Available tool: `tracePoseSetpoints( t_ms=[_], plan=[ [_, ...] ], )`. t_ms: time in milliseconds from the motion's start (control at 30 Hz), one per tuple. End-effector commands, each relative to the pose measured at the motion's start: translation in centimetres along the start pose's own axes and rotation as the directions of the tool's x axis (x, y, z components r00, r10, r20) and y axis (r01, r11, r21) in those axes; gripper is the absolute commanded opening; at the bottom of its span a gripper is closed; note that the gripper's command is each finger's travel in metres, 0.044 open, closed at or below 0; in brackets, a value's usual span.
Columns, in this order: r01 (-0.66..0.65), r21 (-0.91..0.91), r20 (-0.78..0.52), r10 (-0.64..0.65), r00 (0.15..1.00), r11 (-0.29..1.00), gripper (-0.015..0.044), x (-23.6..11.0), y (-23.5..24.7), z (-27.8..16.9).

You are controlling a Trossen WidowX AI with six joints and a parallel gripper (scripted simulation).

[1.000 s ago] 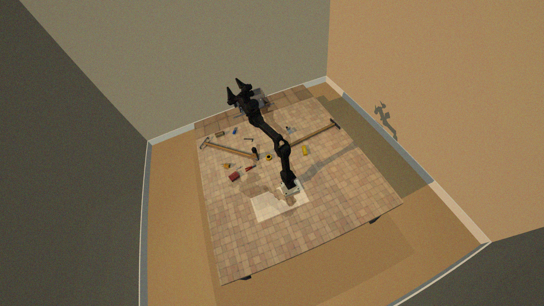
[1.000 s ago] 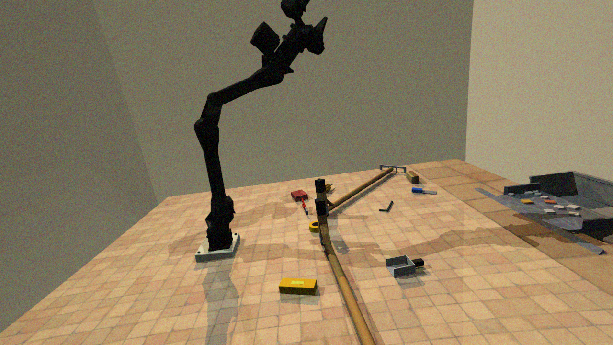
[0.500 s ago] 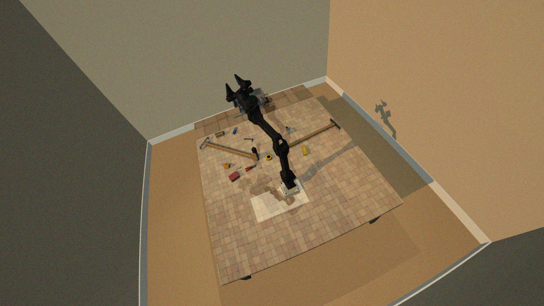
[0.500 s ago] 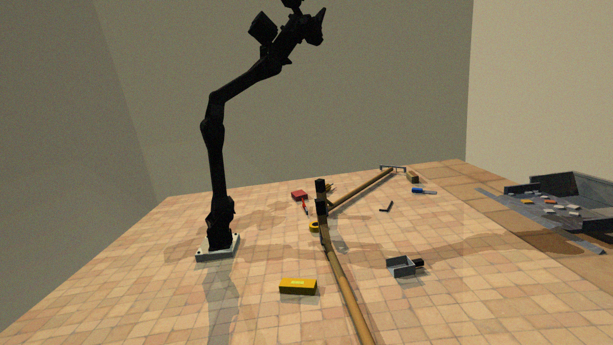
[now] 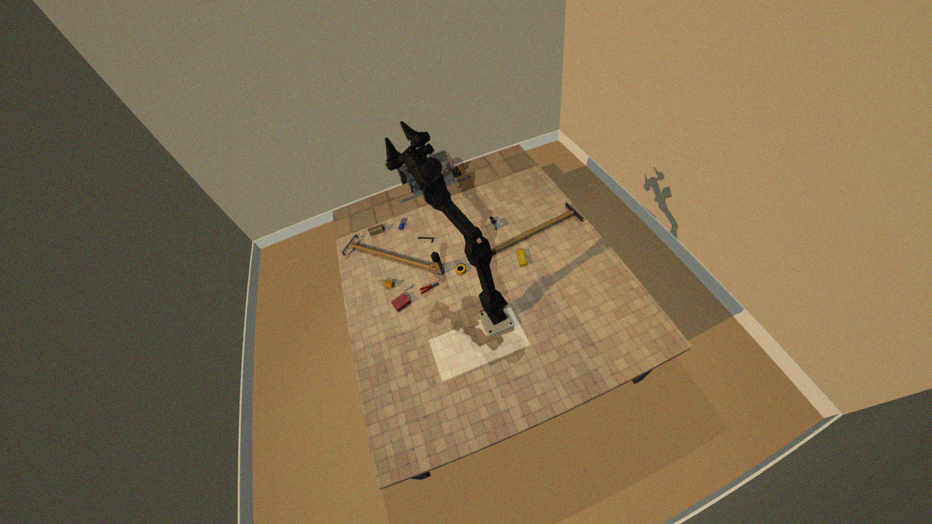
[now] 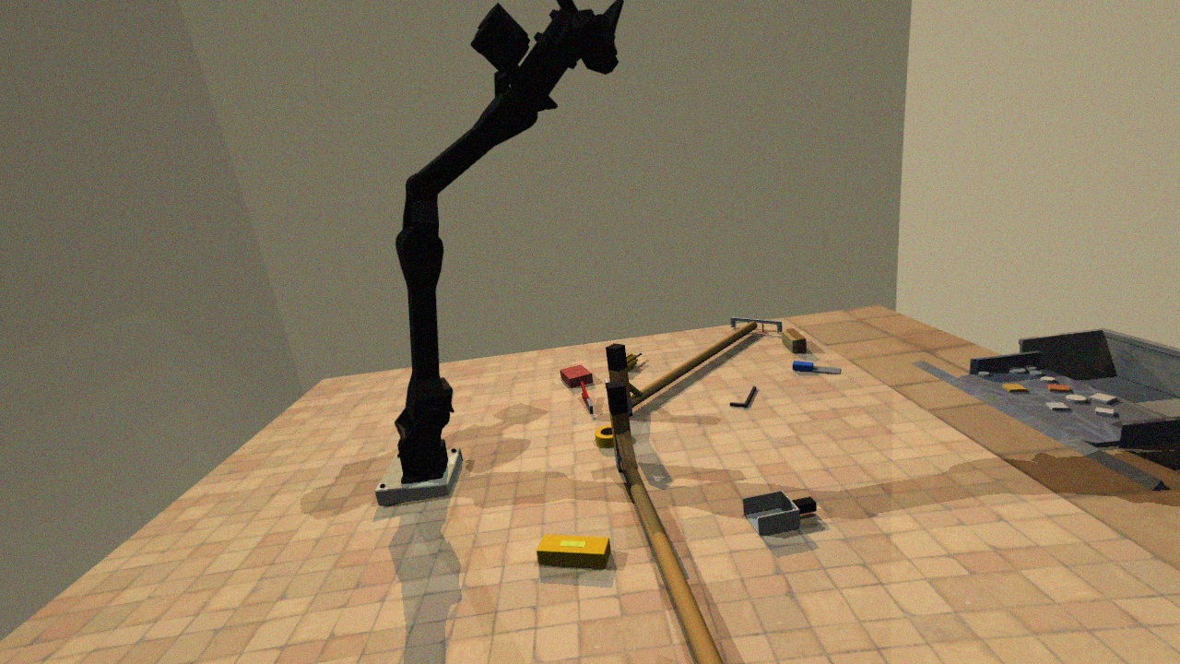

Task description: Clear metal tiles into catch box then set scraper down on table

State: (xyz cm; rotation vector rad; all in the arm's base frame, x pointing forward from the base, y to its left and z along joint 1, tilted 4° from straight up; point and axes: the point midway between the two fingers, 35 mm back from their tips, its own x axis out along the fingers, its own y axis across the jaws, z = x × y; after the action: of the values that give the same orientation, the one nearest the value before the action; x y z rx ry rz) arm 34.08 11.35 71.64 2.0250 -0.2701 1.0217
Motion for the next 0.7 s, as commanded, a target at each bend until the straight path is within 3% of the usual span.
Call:
tracePoseSetpoints(
  t_ms=[0,667],
  plan=[
    [-0.008,-0.004,0.001,0.008,1.0,1.0,0.044,0.2,0.7,-0.3],
    [0.133,-0.411,0.182,-0.062,0.981,0.902,0.044,-2.1,3.5,6.4]
  ],
)
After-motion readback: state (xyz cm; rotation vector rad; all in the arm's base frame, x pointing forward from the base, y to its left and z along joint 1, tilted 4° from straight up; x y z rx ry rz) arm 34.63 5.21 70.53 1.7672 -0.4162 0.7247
